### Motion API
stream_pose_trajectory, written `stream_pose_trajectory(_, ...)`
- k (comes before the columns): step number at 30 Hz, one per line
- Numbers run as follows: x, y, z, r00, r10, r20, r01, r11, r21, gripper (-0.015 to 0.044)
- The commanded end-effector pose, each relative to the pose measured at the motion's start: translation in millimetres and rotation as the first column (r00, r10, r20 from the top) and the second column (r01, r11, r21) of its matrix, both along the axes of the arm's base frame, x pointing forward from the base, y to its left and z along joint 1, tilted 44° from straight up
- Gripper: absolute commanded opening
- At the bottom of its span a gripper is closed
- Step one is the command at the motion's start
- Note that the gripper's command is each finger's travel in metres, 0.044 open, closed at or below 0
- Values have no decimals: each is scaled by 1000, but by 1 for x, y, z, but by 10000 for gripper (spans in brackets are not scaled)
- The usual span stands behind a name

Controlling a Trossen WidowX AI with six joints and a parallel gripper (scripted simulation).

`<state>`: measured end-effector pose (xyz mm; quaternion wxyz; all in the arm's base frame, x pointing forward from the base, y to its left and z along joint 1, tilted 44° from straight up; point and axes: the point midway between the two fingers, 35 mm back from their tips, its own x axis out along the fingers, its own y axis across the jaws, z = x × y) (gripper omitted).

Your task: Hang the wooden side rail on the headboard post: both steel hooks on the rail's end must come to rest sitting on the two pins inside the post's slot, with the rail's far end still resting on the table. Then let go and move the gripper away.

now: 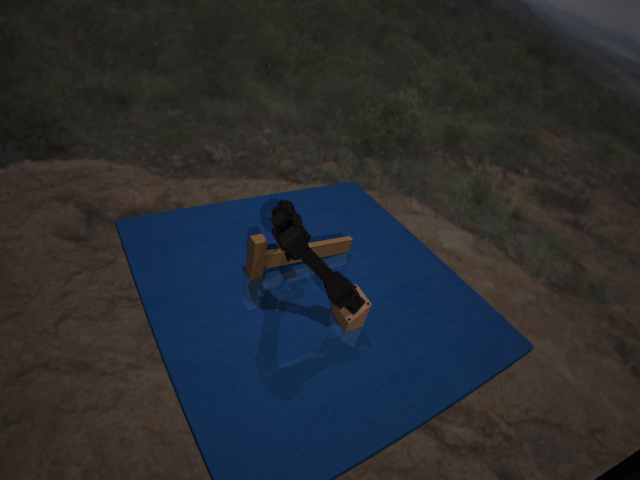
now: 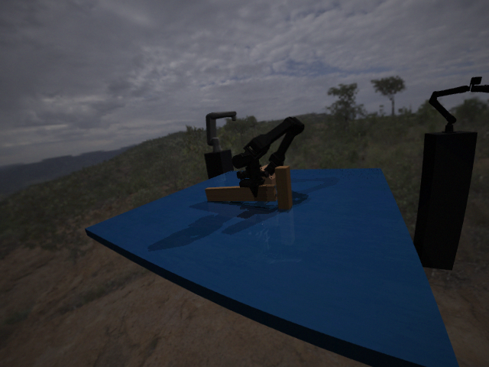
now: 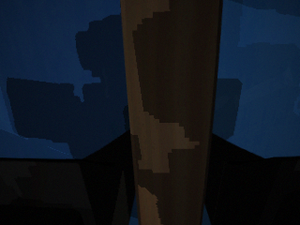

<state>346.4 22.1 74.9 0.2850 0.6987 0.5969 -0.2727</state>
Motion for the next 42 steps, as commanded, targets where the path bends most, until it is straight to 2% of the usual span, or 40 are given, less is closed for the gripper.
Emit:
stream_pose_trajectory(1, 1, -1, 3, 1000, -9, 3, 9, 1000, 1, 0)
stream_pose_trajectory(42, 1, 3, 5, 1000, -9, 3, 9, 1000, 1, 0)
